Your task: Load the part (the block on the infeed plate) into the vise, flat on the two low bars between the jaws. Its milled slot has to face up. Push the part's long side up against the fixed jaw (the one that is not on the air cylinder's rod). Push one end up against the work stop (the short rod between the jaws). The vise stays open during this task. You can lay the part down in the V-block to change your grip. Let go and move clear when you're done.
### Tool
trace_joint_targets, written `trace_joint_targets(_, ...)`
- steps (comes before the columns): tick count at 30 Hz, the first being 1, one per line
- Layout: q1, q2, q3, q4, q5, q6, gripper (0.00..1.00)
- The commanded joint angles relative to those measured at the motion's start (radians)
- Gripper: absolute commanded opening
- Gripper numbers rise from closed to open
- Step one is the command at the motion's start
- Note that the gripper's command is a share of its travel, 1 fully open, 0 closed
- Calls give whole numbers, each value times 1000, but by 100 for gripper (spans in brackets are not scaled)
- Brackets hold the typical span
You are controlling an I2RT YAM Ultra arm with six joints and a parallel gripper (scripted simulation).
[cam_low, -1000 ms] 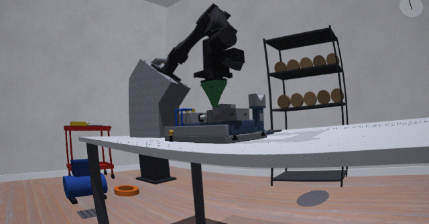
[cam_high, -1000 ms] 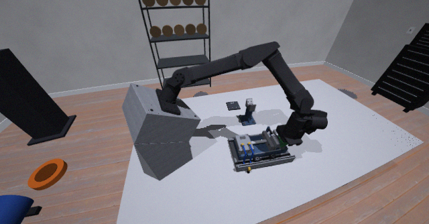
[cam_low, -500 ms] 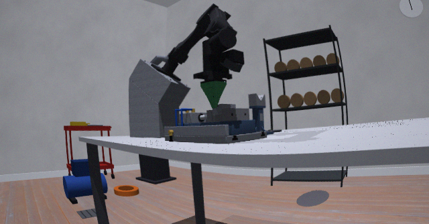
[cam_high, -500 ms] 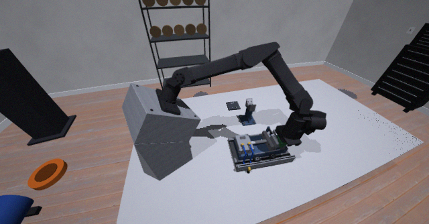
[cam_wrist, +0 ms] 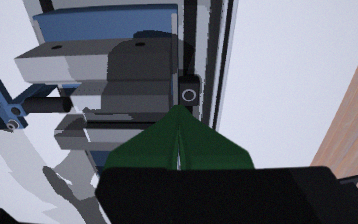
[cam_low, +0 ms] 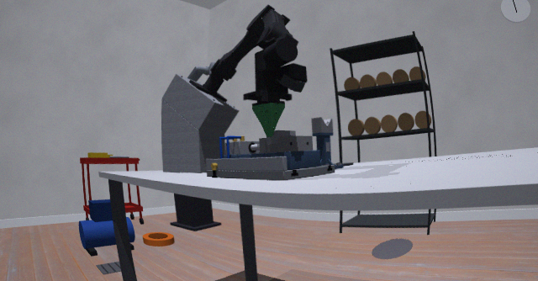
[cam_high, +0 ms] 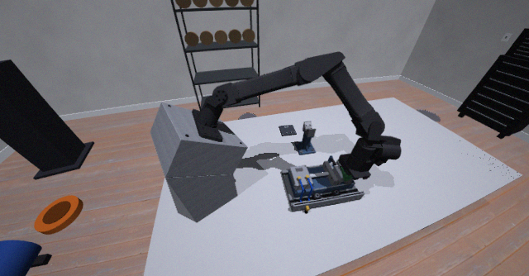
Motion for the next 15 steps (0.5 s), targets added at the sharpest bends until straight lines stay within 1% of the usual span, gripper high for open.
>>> trace_joint_targets(1,-10,-43,-5,11,3,9,0)
trace_joint_targets(4,-5,-44,-20,12,4,10,0)
trace_joint_targets(15,5,-50,-28,10,-1,15,0)
